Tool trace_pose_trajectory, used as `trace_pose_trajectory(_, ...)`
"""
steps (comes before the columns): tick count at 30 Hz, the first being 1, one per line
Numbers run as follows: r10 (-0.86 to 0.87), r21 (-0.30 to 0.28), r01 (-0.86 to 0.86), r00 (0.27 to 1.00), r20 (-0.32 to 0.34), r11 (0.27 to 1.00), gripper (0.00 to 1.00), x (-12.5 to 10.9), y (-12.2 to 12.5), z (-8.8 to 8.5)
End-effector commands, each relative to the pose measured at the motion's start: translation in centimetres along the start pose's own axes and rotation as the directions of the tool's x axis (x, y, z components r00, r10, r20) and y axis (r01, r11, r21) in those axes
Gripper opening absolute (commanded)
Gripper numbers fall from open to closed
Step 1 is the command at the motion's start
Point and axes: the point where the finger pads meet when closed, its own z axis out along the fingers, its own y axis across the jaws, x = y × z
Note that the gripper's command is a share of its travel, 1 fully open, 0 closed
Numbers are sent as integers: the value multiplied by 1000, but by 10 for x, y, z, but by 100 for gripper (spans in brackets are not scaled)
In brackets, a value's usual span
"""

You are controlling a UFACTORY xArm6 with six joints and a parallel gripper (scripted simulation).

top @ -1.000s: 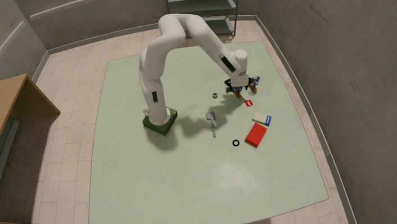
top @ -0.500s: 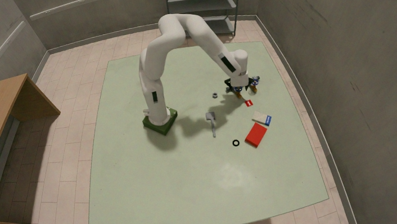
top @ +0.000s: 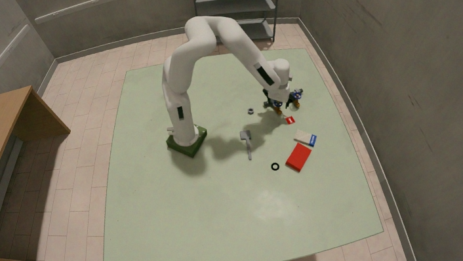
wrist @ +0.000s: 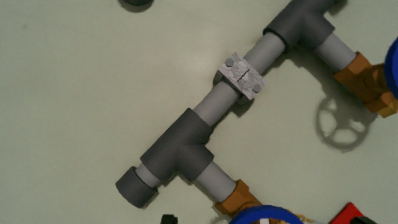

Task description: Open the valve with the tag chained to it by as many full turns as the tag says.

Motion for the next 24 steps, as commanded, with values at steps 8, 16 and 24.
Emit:
trace_pose_trajectory(8, 547, -3, -547, 837, -10, 837, 100, 1, 1, -2)
trace_pose_trajectory(16, 781, 20, -781, 625, -17, 625, 100, 1, 1, -2)
trace_pose_trajectory(24, 946, 48, -944, 325, -12, 325, 100, 1, 1, -2)
